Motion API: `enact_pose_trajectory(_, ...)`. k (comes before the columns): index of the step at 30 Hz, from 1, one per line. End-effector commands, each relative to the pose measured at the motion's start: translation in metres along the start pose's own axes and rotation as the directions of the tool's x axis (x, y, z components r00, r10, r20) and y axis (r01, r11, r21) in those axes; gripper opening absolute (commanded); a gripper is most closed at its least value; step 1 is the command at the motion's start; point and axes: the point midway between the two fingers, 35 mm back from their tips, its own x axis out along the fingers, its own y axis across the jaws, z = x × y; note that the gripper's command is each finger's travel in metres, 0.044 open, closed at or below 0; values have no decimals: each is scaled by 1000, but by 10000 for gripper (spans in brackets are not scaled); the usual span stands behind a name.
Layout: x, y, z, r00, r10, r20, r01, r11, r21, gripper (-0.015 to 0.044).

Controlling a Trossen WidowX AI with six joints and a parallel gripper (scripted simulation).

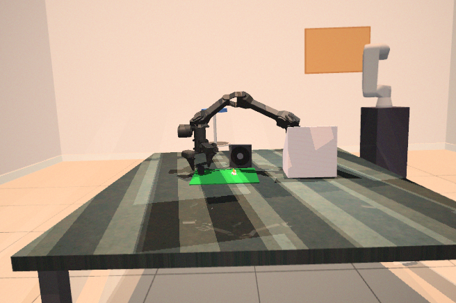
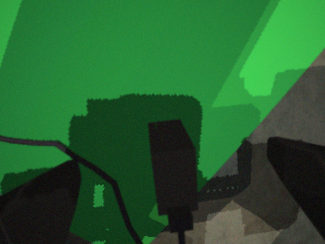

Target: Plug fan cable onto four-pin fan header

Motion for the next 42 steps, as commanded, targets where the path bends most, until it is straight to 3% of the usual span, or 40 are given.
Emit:
enact_pose_trajectory(1, 8, 1, 1, 1000, 7, -1, -7, 1000, -7, 440)
enact_pose_trajectory(9, 16, 2, 1, 1000, 8, -2, -8, 1000, -7, 440)
enact_pose_trajectory(25, 14, 1, 1, 1000, 3, 1, -3, 1000, 0, 20)
enact_pose_trajectory(29, 11, 1, 1, 1000, 3, 1, -3, 1000, -1, 0)
enact_pose_trajectory(33, -33, 0, 1, 1000, 6, 0, -6, 1000, -7, 0)
enact_pose_trajectory(42, -36, 11, 17, 1000, 6, 1, -6, 998, 61, 0)
